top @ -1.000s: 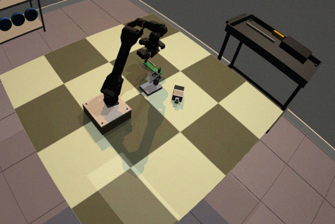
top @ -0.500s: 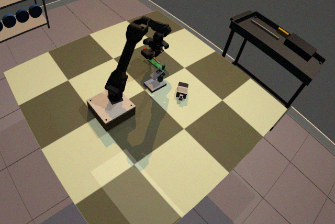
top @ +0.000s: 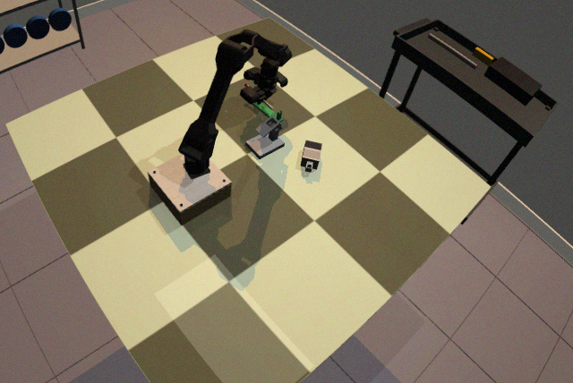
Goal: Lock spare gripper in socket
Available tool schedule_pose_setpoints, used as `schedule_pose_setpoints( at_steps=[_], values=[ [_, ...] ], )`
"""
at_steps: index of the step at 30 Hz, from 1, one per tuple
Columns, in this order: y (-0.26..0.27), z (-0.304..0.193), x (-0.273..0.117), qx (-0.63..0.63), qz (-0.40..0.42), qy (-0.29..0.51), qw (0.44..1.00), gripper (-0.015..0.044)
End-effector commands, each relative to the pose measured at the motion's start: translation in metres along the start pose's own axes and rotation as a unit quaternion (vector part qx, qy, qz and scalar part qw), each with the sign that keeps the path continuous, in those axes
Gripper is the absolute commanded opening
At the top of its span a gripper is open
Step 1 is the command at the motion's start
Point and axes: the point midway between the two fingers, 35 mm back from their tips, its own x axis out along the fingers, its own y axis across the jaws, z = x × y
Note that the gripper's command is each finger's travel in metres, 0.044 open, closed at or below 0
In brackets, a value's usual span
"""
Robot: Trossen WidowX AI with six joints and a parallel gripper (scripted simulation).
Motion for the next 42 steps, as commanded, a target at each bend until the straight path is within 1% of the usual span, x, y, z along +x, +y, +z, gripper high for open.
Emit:
schedule_pose_setpoints(
  at_steps=[1, 4, 10, 32, 42],
  values=[
    [0.0, 0.0, 0.001, 0.001, -0.001, 0.001, 1.0, 0.0016],
    [0.0, 0.0, 0.001, 0.001, -0.001, 0.001, 1.0, 0.0],
    [0.0, 0.0, -0.001, 0.001, -0.001, 0.001, 1.0, 0.0],
    [0.009, 0.001, -0.03, 0.005, 0.024, 0.007, 1.0, 0.0],
    [0.011, 0.0, -0.024, 0.006, 0.029, 0.008, 1.0, 0.0]
  ],
)
